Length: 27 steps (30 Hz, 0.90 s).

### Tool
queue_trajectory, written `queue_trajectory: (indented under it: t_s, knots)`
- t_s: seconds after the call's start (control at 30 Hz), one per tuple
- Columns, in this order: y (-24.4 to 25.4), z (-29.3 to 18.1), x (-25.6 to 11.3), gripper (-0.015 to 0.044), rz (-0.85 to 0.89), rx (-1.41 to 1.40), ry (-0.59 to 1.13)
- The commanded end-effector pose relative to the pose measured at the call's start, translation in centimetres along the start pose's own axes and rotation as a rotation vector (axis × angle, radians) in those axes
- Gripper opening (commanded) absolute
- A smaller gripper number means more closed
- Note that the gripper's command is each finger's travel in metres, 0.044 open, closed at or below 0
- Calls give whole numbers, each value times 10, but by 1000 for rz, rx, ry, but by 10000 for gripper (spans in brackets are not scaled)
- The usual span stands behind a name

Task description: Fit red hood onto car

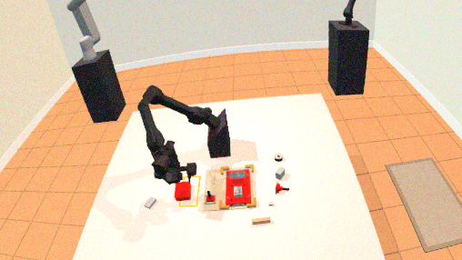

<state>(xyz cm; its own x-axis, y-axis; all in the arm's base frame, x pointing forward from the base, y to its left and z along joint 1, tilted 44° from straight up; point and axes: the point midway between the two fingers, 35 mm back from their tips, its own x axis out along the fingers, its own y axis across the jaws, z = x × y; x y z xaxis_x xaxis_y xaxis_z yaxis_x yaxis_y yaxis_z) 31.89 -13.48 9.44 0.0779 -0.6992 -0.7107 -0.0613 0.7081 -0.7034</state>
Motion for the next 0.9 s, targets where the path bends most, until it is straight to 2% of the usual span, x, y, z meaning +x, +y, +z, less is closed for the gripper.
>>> queue_trajectory:
  t_s: [0.0,0.87]
  knots:
    - [1,-1,5,440,2,-7,7]
    - [1,-1,26,440,1,-7,7]
